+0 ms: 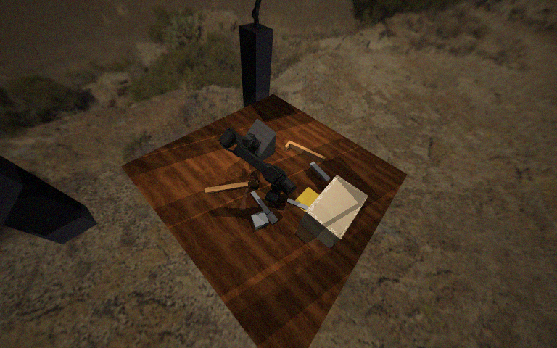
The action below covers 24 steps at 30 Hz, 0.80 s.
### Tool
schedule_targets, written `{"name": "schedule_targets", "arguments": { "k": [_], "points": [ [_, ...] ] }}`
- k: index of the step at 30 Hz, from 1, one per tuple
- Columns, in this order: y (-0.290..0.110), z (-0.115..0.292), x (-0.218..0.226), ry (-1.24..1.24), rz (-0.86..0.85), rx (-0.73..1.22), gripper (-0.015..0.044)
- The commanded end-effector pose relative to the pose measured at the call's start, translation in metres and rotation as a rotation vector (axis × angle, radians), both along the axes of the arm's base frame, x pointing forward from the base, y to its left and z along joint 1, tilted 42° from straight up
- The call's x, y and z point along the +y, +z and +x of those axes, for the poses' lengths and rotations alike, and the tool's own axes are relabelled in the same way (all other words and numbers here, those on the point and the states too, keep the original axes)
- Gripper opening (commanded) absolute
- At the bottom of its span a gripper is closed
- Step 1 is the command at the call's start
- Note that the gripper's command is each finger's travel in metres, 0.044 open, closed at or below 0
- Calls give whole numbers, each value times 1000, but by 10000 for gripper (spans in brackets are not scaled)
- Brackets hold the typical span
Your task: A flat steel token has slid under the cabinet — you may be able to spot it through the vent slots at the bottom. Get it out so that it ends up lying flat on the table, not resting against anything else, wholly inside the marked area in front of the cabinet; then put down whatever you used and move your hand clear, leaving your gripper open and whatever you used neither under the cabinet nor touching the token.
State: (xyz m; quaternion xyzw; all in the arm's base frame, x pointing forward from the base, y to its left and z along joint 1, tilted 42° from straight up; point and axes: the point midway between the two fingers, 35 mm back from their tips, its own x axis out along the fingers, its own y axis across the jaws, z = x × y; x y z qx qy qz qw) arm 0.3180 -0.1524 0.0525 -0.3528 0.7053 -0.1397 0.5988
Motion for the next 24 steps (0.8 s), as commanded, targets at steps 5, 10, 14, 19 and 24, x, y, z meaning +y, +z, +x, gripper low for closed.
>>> {"name": "schedule_targets", "arguments": {
  "k": [5, 10, 14, 19, 24],
  "points": [
    [3, -13, -4, -1, -1, 7, 0],
    [5, -19, -6, -1, -1, 7, 0],
    [6, -24, -7, -1, -1, 7, 0],
    [8, -30, -9, -1, -1, 7, 0],
    [10, -36, -11, -1, -1, 8, 0]
  ]
}}
